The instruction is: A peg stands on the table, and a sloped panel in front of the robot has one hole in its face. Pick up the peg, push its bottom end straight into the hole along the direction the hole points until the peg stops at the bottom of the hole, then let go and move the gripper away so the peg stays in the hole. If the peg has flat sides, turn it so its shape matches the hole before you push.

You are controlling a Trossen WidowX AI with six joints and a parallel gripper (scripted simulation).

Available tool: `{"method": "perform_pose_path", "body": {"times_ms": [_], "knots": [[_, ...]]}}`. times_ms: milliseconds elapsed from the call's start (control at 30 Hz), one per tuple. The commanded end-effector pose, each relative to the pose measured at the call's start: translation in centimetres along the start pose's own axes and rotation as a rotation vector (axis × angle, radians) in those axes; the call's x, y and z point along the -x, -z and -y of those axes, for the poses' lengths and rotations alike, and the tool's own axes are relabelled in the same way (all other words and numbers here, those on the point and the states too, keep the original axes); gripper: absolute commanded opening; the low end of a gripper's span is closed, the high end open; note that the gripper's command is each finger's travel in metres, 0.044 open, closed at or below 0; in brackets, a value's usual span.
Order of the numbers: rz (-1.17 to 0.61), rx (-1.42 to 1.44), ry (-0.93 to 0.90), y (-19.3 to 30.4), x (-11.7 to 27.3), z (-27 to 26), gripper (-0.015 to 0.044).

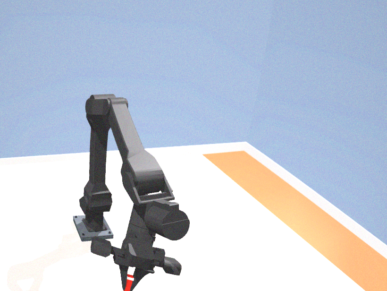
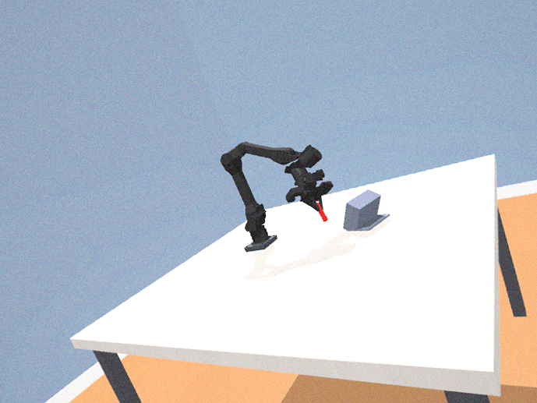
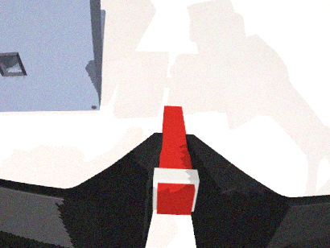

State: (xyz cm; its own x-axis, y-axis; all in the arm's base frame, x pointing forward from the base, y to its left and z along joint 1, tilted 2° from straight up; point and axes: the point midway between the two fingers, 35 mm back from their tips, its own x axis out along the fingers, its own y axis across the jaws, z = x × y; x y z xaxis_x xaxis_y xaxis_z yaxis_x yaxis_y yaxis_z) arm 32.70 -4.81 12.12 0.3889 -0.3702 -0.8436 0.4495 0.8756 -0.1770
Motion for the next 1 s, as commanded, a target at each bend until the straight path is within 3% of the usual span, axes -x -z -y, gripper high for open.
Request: {"method": "perform_pose_path", "body": {"times_ms": [0, 967], "knots": [[0.025, -0.006, 0.001, 0.1, 0.3, -0.2, 0.0000], [0.170, -0.008, -0.027, 0.9, 1.6, -3.3, 0.0000]]}}
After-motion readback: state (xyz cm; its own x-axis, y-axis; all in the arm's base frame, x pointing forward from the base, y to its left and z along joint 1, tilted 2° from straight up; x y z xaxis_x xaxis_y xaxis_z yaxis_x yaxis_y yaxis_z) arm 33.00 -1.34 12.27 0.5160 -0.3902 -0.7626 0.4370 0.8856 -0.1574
